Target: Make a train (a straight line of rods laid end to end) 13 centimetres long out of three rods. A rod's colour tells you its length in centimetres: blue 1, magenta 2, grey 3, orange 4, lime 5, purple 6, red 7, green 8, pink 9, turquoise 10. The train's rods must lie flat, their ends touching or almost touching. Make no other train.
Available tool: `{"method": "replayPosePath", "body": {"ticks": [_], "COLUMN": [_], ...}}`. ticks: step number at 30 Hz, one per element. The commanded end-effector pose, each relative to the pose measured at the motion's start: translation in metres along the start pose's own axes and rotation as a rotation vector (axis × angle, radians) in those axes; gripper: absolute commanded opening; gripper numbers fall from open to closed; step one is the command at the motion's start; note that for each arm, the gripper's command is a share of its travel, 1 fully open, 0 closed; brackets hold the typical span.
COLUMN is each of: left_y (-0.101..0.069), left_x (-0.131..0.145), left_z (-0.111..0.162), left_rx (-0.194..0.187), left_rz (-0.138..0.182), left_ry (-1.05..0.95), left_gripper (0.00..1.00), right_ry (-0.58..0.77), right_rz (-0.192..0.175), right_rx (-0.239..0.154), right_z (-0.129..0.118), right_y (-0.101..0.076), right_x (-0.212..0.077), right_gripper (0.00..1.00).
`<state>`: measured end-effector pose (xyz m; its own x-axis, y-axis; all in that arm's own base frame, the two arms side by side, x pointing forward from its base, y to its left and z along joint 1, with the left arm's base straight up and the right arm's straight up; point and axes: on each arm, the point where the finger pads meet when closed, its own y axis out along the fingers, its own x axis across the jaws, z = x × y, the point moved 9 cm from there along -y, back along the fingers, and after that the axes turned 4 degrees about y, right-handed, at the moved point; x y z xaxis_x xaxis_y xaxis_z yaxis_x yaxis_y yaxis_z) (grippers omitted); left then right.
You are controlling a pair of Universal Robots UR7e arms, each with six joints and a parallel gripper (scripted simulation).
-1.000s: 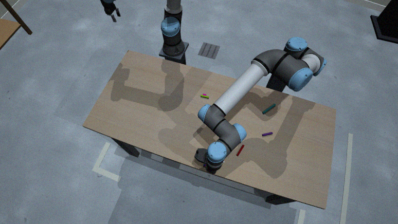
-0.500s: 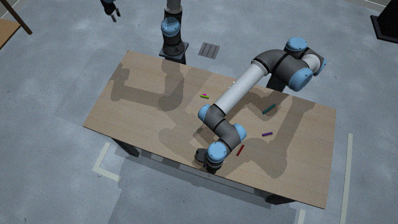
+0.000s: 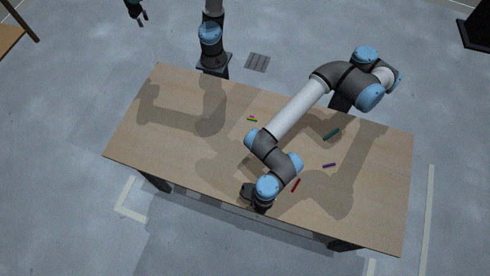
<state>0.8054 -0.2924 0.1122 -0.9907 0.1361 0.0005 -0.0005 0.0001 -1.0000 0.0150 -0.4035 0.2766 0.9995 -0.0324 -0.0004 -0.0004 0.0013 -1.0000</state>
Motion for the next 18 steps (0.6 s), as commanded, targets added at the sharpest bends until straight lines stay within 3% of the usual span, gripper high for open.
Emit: {"method": "replayPosePath", "body": {"ticks": [1, 8, 10, 18], "left_y": [-0.006, -0.036, -0.036, -0.077], "left_x": [0.0, 0.0, 0.0, 0.0], "left_z": [0.0, 0.0, 0.0, 0.0], "left_rx": [0.001, 0.001, 0.001, 0.001], "left_rz": [0.003, 0.003, 0.003, 0.003], "left_ry": [0.0, 0.0, 0.0, 0.0], "left_gripper": [0.54, 0.54, 0.54, 0.54], "right_ry": [0.0, 0.0, 0.0, 0.0], "right_rz": [0.0, 0.0, 0.0, 0.0], "right_rx": [-0.001, -0.001, -0.001, -0.001], "right_z": [0.0, 0.0, 0.0, 0.0], "right_y": [0.0, 0.0, 0.0, 0.0], "right_x": [0.0, 0.0, 0.0, 0.0], "right_gripper": [1.0, 1.0, 1.0, 1.0]}}
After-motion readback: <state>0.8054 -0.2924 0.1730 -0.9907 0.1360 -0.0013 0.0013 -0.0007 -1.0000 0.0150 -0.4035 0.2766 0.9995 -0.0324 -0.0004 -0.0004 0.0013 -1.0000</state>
